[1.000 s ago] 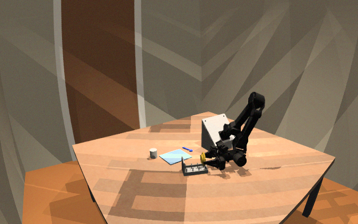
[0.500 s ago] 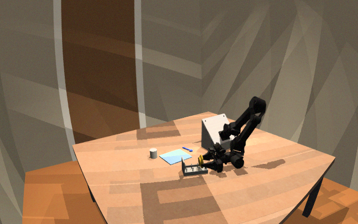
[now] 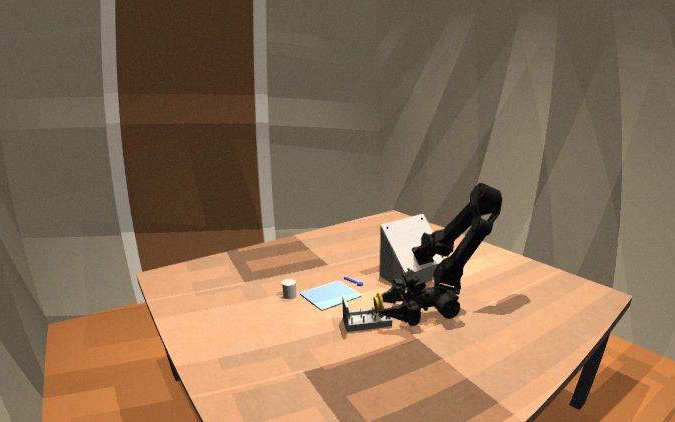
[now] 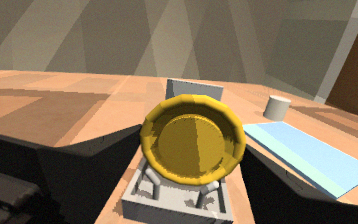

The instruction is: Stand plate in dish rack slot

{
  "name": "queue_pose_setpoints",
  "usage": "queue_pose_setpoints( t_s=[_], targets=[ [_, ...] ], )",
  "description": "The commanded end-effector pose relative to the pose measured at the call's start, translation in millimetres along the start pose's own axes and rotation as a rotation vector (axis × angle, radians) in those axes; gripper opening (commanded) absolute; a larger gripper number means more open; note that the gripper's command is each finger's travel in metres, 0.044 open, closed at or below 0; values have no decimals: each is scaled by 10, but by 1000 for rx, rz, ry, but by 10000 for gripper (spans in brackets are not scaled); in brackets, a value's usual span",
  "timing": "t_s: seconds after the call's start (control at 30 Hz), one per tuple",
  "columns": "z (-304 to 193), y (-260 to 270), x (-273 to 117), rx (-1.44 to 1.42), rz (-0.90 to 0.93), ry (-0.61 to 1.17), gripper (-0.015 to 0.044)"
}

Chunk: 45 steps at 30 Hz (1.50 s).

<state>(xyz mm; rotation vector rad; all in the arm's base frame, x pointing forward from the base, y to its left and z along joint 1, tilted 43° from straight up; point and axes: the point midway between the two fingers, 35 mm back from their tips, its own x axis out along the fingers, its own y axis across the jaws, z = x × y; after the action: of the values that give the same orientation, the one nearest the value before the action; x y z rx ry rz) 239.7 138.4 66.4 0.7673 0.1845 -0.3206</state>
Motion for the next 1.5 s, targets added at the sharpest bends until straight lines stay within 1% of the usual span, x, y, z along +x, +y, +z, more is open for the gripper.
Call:
queue_pose_setpoints(
  t_s=[0.0,0.43,0.7,0.97,1.2,1.33,1.47],
  targets=[
    [0,0,0,0,0,0,53],
    [0,0,0,0,0,0,394],
    [46,5,10,-4,-6,1,400],
    [623,37,60,-29,-38,7,400],
    [1165,72,51,-17,-6,-16,400],
    [1214,69,48,-22,-4,-19,400],
    [1209,26,130,-122,-51,13,400]
  ],
)
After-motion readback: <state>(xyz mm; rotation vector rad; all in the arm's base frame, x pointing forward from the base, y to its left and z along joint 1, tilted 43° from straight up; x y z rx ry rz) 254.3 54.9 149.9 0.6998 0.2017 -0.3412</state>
